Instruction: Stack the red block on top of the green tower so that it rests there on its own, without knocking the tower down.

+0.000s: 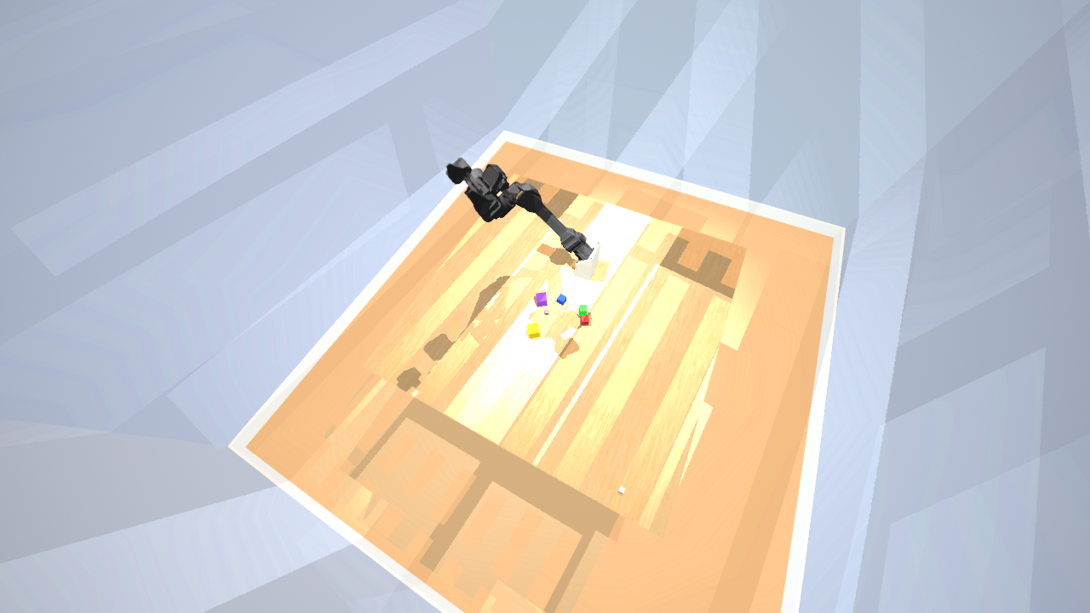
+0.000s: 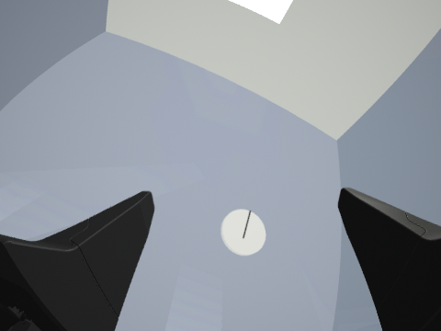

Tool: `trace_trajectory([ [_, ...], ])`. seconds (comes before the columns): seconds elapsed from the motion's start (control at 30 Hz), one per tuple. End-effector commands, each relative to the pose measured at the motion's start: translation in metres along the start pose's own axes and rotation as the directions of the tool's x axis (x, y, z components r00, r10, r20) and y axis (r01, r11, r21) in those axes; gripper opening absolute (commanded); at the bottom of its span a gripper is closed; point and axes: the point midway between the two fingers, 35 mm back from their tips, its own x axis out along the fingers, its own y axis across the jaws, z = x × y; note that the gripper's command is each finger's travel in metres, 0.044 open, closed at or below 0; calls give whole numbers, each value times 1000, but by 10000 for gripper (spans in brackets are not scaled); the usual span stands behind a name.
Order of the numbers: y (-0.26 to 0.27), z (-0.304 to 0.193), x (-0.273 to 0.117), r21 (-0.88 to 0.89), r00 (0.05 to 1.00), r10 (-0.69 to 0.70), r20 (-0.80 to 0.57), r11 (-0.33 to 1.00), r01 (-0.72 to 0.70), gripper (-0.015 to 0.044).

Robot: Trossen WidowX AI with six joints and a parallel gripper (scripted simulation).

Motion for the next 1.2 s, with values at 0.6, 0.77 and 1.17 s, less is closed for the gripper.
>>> trace_trajectory([
  [0.6, 358, -55, -163, 814, 368, 865, -340, 467, -346, 440],
  [0.77, 409, -52, -242, 895, 81, 929, -361, 369, -250, 440],
  [1.17, 439, -32, -466, 888, -641, 660, -392, 454, -75, 440],
])
